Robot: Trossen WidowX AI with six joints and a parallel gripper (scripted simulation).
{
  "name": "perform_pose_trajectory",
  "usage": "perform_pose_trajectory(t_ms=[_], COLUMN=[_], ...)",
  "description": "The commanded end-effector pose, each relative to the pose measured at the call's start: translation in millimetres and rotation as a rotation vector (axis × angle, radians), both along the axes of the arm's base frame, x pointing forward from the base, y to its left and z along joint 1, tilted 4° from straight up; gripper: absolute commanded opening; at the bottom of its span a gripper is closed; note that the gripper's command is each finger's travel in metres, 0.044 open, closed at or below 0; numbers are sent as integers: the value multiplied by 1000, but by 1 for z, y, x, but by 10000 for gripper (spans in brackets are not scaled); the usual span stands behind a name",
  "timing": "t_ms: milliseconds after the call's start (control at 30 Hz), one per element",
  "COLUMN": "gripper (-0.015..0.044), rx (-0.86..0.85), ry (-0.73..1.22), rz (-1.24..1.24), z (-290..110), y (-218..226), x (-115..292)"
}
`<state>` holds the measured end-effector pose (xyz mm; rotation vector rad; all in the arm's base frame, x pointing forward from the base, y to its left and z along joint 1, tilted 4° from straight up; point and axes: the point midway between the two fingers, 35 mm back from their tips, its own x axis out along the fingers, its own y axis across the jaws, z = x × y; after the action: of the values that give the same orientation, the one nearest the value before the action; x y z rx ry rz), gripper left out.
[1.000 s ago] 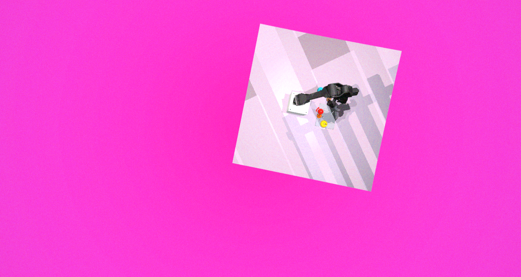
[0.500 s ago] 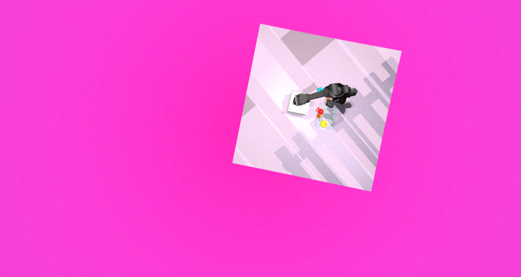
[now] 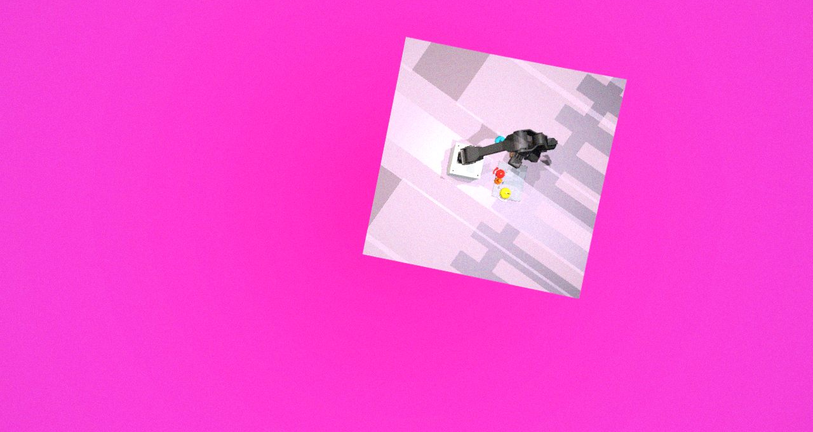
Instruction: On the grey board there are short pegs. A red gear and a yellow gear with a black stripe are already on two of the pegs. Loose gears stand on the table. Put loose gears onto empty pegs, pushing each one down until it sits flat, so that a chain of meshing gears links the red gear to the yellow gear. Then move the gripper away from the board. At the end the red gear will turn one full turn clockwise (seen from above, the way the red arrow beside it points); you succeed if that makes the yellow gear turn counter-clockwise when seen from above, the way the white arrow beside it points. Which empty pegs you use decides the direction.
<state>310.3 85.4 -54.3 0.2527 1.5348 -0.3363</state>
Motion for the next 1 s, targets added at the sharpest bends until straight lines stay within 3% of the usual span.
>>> perform_pose_trajectory(t_ms=[0,133,967], gripper=[46,0,0], rx=[0,0,0], ry=[1,1,-1], rz=[-3,-3,-3], z=[-1,-1,80], y=[0,0,7], x=[0,0,10])
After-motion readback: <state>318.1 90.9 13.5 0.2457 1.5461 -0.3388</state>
